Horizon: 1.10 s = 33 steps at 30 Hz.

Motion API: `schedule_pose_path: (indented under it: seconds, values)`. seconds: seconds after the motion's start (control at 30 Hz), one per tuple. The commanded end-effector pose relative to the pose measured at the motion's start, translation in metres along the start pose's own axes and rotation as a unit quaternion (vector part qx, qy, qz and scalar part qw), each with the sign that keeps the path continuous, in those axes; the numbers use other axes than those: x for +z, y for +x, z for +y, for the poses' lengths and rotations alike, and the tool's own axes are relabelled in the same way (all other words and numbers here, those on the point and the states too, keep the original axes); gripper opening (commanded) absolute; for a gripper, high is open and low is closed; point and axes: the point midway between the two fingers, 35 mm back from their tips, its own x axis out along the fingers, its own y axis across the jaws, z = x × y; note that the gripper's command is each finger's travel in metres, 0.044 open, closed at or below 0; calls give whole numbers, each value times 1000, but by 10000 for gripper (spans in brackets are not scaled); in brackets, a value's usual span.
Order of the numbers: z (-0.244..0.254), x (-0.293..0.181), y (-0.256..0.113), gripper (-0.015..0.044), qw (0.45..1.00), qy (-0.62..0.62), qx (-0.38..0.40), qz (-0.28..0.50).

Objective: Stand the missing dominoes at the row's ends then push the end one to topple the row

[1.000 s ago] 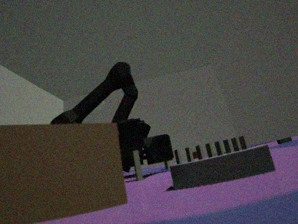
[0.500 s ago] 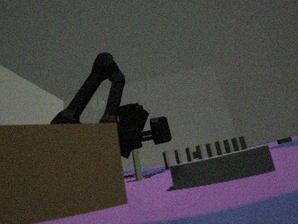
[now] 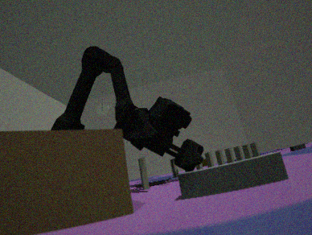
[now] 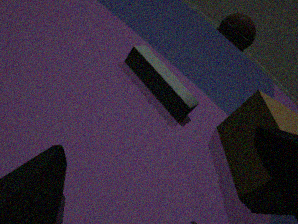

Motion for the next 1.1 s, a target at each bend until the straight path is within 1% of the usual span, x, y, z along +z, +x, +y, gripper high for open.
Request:
schedule_pose_path:
  seconds: [0.0,0.17,0.2,0.33,0.67,1.07]
  values:
    - [4,9,23,440,959,-208,139,130]
    - [-15,9,12,440,881,-316,279,215]
    - [-22,17,10,440,871,-320,304,215]
    - [-46,24,-8,440,827,-340,375,243]
    - [-78,26,-46,440,753,-355,475,284]
    - [-75,22,-44,440,752,-355,476,284]
